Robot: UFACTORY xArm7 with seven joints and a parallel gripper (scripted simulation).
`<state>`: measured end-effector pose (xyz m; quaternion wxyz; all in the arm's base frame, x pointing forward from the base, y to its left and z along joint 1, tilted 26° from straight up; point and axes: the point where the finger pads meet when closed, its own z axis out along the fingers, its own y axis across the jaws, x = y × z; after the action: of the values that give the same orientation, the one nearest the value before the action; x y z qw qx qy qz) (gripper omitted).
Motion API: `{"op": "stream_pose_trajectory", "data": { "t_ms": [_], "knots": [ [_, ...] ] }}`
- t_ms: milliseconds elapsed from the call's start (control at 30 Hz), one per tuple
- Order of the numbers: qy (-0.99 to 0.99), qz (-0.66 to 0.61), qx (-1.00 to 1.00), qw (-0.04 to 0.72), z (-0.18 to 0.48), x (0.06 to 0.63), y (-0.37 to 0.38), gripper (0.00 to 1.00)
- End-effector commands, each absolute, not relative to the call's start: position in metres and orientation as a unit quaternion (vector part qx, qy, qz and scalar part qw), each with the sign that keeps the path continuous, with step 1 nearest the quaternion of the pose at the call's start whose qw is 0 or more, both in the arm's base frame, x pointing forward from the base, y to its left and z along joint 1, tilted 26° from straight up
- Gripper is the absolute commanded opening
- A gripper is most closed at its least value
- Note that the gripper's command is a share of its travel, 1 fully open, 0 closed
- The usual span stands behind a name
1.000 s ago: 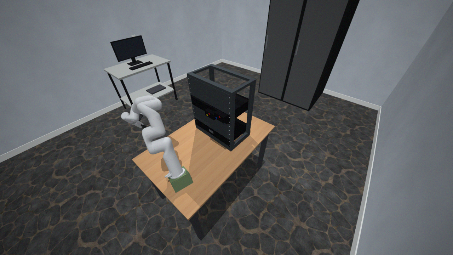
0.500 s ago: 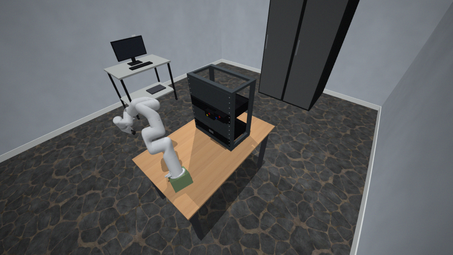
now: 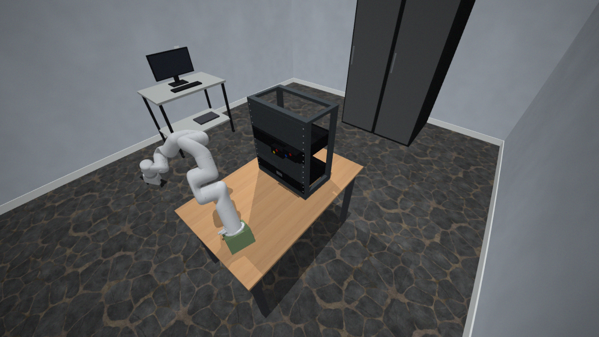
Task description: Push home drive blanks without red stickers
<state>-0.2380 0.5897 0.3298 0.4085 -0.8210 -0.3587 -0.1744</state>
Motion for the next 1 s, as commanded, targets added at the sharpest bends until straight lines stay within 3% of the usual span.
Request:
{"op": "stream_pose_trajectory", "data": {
  "t_ms": [0, 967],
  "knots": [
    [-0.398, -0.152, -0.801, 0.421, 0.329, -0.28, 0.569, 1.0],
    [-0.595, -0.021, -0.666, 0.45, 0.306, -0.461, 0.399, 1.0]
  ]
}}
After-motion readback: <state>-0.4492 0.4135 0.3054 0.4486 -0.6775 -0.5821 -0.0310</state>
